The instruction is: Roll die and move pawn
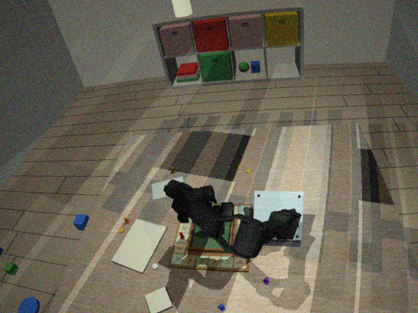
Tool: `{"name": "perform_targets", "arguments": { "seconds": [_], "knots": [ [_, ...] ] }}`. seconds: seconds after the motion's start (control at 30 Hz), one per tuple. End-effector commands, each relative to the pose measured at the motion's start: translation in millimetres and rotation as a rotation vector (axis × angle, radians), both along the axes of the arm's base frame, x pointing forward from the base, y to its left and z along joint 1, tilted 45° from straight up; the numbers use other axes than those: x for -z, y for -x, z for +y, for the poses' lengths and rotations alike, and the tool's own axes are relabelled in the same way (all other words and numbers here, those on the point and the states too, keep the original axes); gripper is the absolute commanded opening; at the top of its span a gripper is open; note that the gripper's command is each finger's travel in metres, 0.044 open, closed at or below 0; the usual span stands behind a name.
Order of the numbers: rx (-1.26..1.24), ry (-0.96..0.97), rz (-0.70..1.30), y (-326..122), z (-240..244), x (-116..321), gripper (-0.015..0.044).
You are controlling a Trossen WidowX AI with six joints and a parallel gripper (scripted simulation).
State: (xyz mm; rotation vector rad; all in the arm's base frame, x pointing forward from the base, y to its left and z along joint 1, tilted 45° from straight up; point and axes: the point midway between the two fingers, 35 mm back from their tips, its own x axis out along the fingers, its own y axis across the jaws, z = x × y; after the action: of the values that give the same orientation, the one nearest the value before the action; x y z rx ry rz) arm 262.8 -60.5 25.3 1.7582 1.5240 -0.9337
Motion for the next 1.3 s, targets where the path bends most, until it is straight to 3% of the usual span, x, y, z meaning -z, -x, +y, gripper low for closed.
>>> {"name": "perform_targets", "arguments": {
  "seconds": [0.0,0.57,0.7,0.87,1.27],
  "knots": [
    [-0.012,0.135,0.053,4.1,2.8,4.2,0.0000],
    [0.074,0.653,0.052,3.9,3.6,5.8,0.0000],
    [0.076,0.658,0.050,3.3,3.2,3.3,0.0000],
    [0.076,0.658,0.049,-3.8,-3.6,-37.7,0.0000],
    [0.076,0.658,0.050,-2.7,-3.2,-38.8,0.0000]
  ]
}}
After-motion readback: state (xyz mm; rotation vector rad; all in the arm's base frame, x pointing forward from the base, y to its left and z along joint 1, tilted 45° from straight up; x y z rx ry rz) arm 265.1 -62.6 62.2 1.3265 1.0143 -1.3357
